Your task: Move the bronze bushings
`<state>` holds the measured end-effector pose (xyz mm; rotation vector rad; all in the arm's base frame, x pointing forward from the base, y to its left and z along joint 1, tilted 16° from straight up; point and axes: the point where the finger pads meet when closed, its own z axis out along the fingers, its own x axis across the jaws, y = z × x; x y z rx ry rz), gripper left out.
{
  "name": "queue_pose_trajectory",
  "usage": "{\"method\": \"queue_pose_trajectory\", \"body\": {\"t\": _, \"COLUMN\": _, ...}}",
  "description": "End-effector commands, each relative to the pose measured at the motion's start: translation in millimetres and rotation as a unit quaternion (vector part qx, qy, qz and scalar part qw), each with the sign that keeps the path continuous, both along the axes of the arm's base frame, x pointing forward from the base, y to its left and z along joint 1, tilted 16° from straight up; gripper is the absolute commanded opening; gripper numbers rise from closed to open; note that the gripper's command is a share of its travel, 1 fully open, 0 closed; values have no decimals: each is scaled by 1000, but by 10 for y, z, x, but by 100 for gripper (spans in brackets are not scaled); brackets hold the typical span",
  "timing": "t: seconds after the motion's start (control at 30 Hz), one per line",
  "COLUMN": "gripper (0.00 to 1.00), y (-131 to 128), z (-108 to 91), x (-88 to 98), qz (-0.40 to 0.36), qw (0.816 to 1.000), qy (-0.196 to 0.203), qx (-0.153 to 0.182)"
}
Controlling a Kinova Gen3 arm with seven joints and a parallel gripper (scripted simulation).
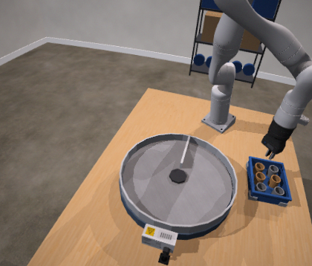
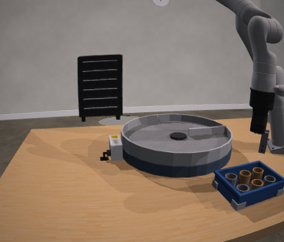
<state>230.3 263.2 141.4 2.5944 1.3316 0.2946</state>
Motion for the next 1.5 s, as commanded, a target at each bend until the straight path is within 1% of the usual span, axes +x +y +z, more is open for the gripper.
{"method": "queue_pose_trajectory", "body": {"t": 0.0, "gripper": 36, "y": 4, "z": 5, "x": 0, "qz": 0, "qw": 1000, "qy": -1, "qx": 1}}
{"method": "queue_pose_trajectory", "body": {"t": 0.4, "gripper": 36, "y": 4, "z": 1, "x": 2, "qz": 0, "qw": 1000, "qy": -1, "qx": 1}}
{"method": "queue_pose_trajectory", "body": {"t": 0.47, "gripper": 36, "y": 2, "z": -23, "x": 8, "qz": 0, "qw": 1000, "qy": -1, "qx": 1}}
{"method": "queue_pose_trajectory", "body": {"t": 0.57, "gripper": 36, "y": -5, "z": -108, "x": 32, "qz": 0, "qw": 1000, "qy": -1, "qx": 1}}
{"method": "queue_pose_trajectory", "body": {"t": 0.63, "gripper": 36, "y": -5, "z": -108, "x": 32, "qz": 0, "qw": 1000, "qy": -1, "qx": 1}}
{"method": "queue_pose_trajectory", "body": {"t": 0.87, "gripper": 36, "y": -30, "z": -420, "x": 119, "qz": 0, "qw": 1000, "qy": 0, "qx": 1}}
{"method": "queue_pose_trajectory", "body": {"t": 1.0, "gripper": 36, "y": -39, "z": -531, "x": 150, "qz": 0, "qw": 1000, "qy": -1, "qx": 1}}
{"method": "queue_pose_trajectory", "body": {"t": 1.47, "gripper": 36, "y": -41, "z": -554, "x": 156, "qz": 0, "qw": 1000, "qy": 0, "qx": 1}}
